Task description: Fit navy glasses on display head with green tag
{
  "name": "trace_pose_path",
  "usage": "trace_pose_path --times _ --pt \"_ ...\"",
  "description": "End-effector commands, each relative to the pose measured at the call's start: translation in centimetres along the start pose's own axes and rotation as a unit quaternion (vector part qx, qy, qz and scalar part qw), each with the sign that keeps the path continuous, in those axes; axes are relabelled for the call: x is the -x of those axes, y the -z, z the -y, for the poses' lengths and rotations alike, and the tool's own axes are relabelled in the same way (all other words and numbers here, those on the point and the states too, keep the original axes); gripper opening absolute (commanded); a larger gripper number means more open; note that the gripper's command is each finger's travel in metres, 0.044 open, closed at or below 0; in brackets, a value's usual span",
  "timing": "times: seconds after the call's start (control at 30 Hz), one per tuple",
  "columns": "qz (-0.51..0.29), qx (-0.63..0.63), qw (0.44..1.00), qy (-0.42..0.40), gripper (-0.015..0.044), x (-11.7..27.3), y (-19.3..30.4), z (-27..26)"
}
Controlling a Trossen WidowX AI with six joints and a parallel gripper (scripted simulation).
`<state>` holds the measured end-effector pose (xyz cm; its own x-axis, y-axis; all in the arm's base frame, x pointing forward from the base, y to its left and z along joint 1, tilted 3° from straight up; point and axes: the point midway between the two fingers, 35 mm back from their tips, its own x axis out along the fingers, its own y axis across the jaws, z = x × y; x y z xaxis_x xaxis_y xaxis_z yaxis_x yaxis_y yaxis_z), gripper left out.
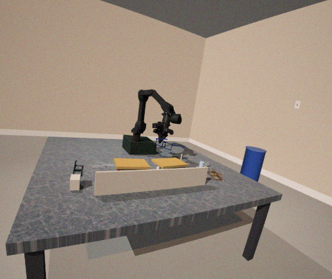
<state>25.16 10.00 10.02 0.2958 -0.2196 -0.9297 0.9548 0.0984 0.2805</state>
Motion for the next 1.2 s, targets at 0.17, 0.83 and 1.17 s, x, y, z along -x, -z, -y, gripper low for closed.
trace_pose_path --times 0.17,0.83,1.17 --pt "-0.024 0.019 0.999 0.044 0.0000 -1.6 -2.5 -0.6" --pt "-0.102 0.046 0.989 0.099 0.0000 -4.8 -8.3 -0.7" --pt "-0.146 0.053 0.983 0.102 0.0000 -6.0 -11.1 -0.4"
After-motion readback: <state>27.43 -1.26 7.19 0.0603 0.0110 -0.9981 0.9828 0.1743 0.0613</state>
